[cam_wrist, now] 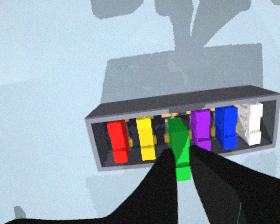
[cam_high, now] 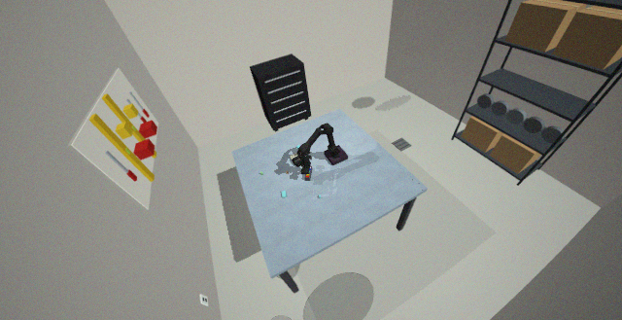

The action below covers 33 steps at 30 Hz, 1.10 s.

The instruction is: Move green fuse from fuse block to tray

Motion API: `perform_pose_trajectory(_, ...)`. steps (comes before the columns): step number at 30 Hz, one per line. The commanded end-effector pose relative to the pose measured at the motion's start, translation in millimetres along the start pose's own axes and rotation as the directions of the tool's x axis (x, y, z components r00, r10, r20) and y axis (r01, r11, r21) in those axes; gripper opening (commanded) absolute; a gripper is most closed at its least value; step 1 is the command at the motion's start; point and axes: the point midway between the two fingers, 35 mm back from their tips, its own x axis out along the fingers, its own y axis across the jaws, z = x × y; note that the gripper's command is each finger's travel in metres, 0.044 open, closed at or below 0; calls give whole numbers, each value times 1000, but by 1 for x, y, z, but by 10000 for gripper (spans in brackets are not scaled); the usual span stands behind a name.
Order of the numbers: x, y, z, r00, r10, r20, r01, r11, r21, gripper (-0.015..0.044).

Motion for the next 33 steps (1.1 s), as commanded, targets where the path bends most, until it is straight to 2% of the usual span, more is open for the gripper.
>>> perform_pose_trajectory(1,-3,0,0,1000,-1,3,1,1000,0,0)
perform_pose_trajectory(18,-12,0,0,1000,-1,3,1,1000,1,0)
perform_pose_trajectory(33,-33,0,0,1000,-1,3,1,1000,1,0)
